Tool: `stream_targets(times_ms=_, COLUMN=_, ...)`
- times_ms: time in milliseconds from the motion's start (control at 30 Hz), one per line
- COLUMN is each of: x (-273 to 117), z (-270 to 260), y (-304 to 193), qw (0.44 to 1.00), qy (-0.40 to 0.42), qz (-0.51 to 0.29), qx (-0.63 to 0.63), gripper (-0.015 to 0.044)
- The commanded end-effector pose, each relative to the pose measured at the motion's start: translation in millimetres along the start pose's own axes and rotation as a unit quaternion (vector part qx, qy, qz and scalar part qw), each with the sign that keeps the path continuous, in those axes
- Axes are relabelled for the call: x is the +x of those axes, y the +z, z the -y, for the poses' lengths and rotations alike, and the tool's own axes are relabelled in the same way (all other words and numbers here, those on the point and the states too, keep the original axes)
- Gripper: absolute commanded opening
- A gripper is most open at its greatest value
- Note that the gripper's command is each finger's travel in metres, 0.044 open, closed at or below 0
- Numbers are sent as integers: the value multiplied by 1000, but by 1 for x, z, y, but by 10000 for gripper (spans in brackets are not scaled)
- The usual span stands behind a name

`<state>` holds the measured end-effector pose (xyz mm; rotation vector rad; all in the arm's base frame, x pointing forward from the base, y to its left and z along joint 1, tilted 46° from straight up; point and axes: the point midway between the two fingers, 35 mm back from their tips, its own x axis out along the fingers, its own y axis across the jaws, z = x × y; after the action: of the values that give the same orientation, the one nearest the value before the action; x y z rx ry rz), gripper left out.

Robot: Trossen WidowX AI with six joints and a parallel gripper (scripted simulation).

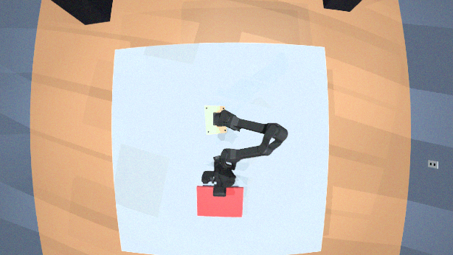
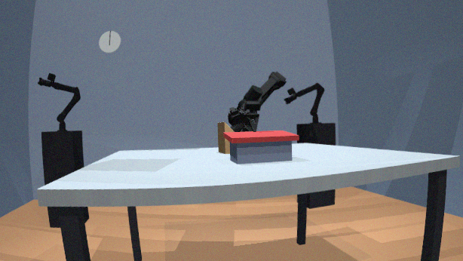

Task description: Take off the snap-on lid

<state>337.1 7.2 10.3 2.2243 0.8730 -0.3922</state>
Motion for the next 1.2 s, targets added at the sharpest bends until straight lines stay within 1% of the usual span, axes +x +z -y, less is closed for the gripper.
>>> stream_targets(times_ms=0, x=-1, z=-2, y=0, qw=1000, qy=0, qz=-1, qx=-1, gripper=0)
stream_targets(times_ms=1167, x=1, z=-3, y=0, qw=1000, qy=0, qz=0, qx=0, gripper=0)
